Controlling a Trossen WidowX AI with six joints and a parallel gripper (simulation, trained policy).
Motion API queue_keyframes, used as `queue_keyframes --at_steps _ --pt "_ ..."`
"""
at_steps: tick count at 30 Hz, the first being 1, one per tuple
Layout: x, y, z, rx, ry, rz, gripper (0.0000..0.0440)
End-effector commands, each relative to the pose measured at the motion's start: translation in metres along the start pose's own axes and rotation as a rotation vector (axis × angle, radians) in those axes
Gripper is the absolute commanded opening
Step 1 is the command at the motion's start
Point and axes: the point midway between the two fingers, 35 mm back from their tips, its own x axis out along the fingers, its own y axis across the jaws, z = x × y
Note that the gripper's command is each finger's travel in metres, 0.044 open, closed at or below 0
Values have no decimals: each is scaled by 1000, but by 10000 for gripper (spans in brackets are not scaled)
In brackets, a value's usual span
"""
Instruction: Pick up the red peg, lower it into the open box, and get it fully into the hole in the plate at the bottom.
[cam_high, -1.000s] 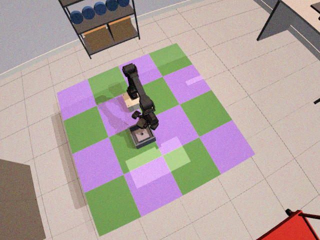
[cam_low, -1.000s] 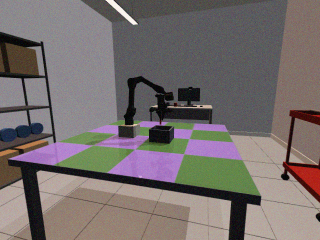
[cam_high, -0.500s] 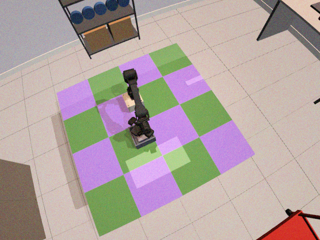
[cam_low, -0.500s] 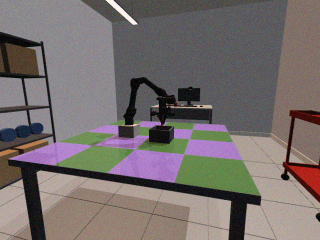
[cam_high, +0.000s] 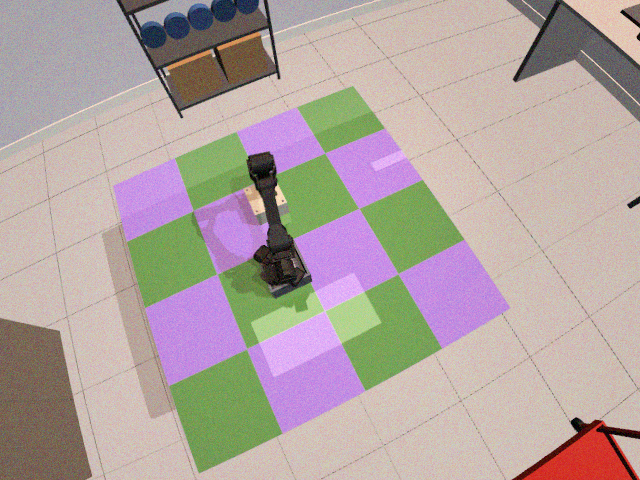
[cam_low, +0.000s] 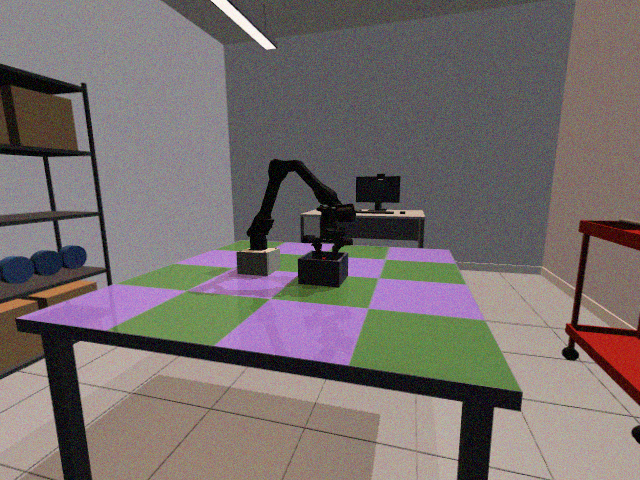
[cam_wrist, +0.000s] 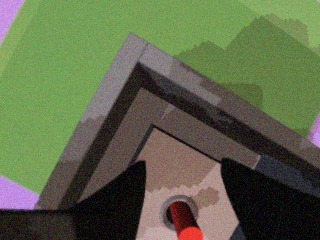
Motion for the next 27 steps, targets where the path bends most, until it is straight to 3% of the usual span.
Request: queue_keyframes --at_steps 1,8,16,27 --pt "3 6 11 -4 -14 11 290" --pt "1 16 37 5 -69 51 436" --pt "-6 20 74 28 -162 96 440" --pt "-6 20 74 28 -164 97 440"
